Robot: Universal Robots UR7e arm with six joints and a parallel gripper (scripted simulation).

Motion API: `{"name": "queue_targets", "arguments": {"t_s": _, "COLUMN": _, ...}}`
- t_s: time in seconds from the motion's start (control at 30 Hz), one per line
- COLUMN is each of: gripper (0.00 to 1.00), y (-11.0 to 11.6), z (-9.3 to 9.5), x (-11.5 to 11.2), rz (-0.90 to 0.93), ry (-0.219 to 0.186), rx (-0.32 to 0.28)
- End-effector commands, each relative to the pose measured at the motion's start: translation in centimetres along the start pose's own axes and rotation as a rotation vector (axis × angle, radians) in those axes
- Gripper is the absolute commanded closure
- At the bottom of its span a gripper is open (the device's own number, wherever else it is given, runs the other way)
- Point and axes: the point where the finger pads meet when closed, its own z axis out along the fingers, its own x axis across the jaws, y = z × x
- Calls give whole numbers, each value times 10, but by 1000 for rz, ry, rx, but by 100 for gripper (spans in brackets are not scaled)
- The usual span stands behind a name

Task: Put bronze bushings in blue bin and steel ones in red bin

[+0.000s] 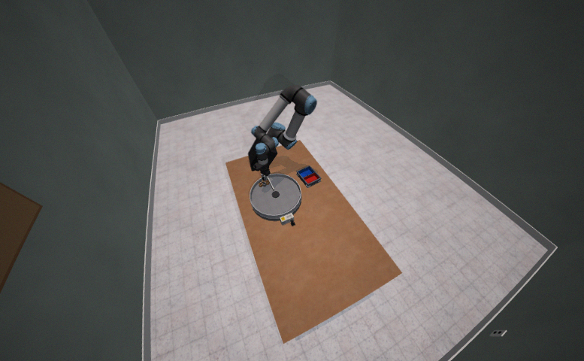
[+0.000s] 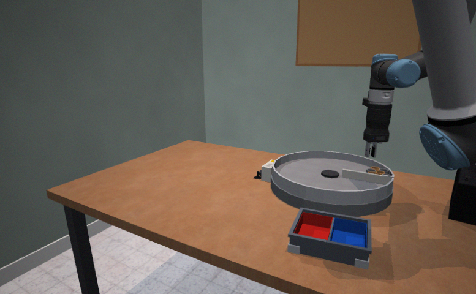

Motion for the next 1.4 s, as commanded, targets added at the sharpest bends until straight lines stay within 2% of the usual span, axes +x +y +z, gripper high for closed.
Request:
{"name": "queue_targets", "arguments": {"t_s": 0.0, "gripper": 58, "y": 0, "z": 0, "x": 0, "rz": 0, "ry": 0, "rx": 1}}
{"name": "queue_targets", "arguments": {"t_s": 1.37, "gripper": 60, "y": 0, "z": 0, "x": 0, "rz": 0, "ry": 0, "rx": 1}}
